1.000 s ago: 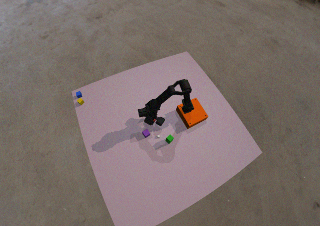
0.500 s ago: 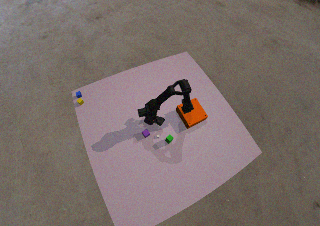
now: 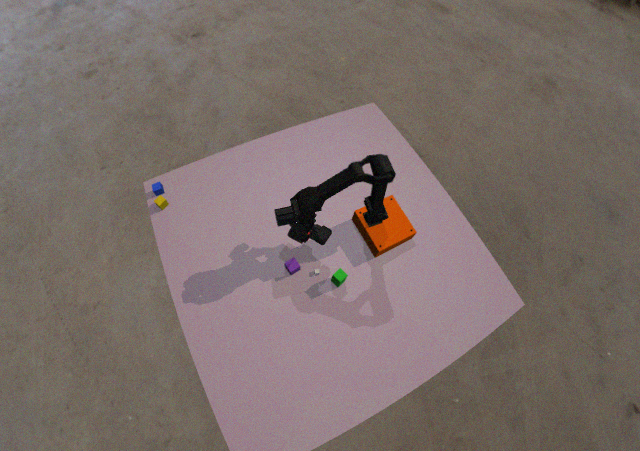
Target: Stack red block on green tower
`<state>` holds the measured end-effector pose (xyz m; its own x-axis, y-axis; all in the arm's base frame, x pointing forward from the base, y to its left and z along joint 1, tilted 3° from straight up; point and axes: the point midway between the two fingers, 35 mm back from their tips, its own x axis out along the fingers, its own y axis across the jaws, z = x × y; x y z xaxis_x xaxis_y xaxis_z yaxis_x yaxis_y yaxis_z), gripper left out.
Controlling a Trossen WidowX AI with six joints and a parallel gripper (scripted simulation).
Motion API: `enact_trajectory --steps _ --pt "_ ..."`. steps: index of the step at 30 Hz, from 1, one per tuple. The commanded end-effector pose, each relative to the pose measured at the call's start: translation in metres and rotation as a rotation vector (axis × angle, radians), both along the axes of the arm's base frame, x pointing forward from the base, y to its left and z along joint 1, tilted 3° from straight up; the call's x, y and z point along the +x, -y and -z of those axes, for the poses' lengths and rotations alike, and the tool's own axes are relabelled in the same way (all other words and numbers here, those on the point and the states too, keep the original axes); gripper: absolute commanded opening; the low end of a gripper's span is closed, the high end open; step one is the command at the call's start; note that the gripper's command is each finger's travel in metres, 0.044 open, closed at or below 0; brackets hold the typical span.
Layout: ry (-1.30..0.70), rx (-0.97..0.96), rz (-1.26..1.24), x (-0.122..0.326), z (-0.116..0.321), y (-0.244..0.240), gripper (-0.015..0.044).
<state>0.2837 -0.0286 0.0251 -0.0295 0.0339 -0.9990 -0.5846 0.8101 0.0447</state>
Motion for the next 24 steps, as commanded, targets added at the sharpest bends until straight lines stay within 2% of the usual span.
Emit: enact_trajectory --steps 1,8,17,24 --pt "0.009 -0.003 -0.002 0.002 -0.022 0.001 0.0000" --pt "0.009 -0.003 -0.002 0.003 -0.054 0.002 0.0000" --pt "0.010 -0.003 -0.005 0.003 -0.055 0.000 0.0000" --pt "0.032 0.012 -0.041 0.004 -0.057 -0.031 0.0000"
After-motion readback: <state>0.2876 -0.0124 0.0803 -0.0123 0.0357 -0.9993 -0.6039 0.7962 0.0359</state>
